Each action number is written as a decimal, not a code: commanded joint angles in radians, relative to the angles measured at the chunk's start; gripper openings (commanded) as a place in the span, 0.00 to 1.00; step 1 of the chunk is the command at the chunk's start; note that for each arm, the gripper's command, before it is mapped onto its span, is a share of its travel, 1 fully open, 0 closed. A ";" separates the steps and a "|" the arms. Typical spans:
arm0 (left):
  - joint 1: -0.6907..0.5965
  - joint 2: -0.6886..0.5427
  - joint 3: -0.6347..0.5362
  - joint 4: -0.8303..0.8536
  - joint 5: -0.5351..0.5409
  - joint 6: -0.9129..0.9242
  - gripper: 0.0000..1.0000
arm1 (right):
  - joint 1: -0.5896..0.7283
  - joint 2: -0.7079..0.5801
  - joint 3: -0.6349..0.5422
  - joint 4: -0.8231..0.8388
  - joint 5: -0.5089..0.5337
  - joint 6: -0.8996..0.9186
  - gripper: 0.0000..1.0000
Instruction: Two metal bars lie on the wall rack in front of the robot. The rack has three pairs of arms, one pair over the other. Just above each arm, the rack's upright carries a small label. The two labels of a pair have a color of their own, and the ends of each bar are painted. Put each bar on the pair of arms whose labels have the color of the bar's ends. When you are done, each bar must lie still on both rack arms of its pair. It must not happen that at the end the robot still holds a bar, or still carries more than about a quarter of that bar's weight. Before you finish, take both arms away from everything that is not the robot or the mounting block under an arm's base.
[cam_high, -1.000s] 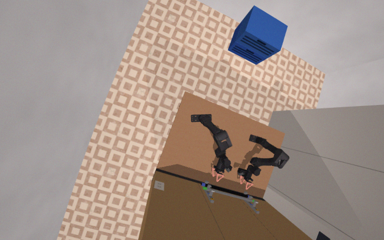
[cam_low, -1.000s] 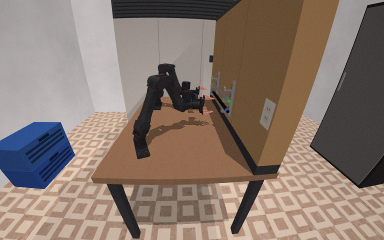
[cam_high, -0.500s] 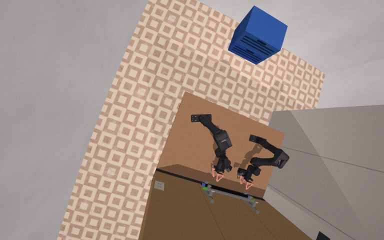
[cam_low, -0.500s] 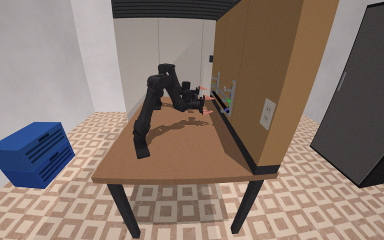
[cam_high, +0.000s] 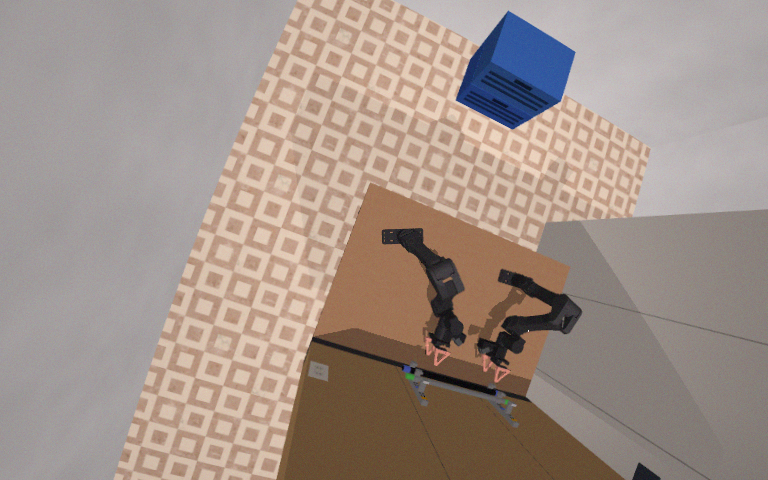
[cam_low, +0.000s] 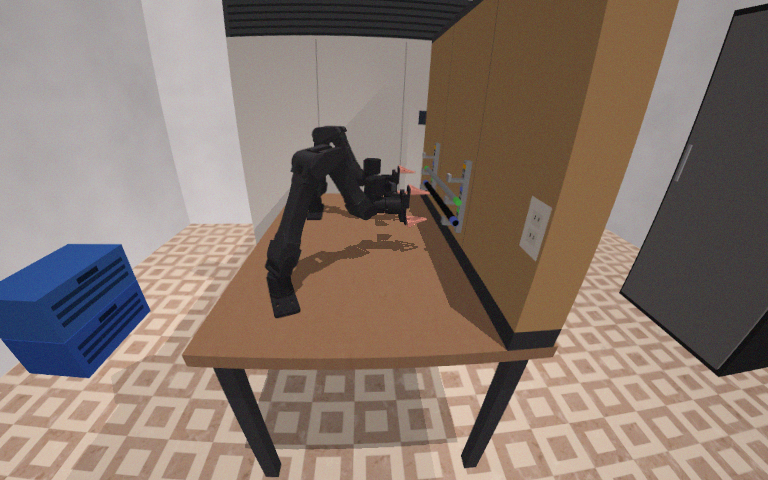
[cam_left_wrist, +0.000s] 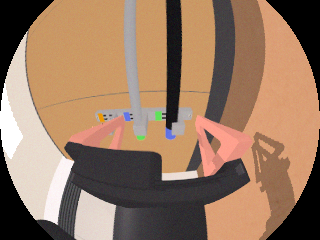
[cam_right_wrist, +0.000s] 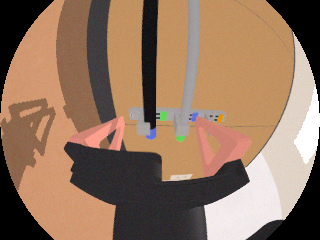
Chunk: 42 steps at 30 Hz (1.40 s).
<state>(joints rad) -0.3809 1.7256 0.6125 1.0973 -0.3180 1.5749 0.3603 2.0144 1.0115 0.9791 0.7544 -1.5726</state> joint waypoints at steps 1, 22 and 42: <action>0.012 -0.030 0.031 -0.044 0.009 -0.003 1.00 | -0.006 -0.032 0.028 -0.035 -0.003 0.000 1.00; 0.012 -0.132 0.087 -0.201 0.009 -0.003 1.00 | -0.006 -0.106 0.074 -0.154 -0.003 0.000 1.00; 0.012 -0.176 0.126 -0.285 0.009 -0.004 1.00 | -0.006 -0.140 0.107 -0.222 -0.003 0.001 1.00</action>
<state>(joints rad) -0.3809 1.5726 0.7086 0.8284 -0.3180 1.5749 0.3603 1.8988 1.0943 0.7742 0.7544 -1.5730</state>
